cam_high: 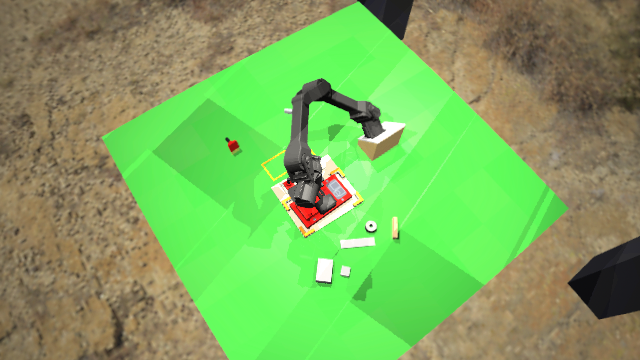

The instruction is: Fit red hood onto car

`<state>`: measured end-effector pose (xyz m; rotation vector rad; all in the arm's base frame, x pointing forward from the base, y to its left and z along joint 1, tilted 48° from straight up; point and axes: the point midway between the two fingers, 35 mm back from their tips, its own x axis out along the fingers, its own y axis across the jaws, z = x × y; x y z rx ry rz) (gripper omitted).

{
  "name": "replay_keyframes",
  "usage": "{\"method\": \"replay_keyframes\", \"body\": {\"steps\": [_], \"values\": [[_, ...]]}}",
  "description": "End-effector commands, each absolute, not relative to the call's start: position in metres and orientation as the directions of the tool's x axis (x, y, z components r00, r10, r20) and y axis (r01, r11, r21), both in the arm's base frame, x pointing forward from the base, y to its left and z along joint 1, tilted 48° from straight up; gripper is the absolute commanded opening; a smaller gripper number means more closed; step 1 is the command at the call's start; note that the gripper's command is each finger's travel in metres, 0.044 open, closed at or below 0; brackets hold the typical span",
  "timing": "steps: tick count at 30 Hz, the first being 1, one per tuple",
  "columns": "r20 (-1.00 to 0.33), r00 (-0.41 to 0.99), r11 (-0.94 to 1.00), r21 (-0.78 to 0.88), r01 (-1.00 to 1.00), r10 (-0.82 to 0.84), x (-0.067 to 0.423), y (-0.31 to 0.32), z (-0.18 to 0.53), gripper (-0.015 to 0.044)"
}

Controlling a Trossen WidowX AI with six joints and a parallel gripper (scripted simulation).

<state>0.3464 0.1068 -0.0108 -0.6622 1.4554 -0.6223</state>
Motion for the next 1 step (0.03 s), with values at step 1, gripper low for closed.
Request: {"method": "replay_keyframes", "body": {"steps": [1], "values": [[-0.682,0.022,0.681,-0.732,-0.013,-0.731,0.3459,0.1072,-0.0108,0.0440]]}}
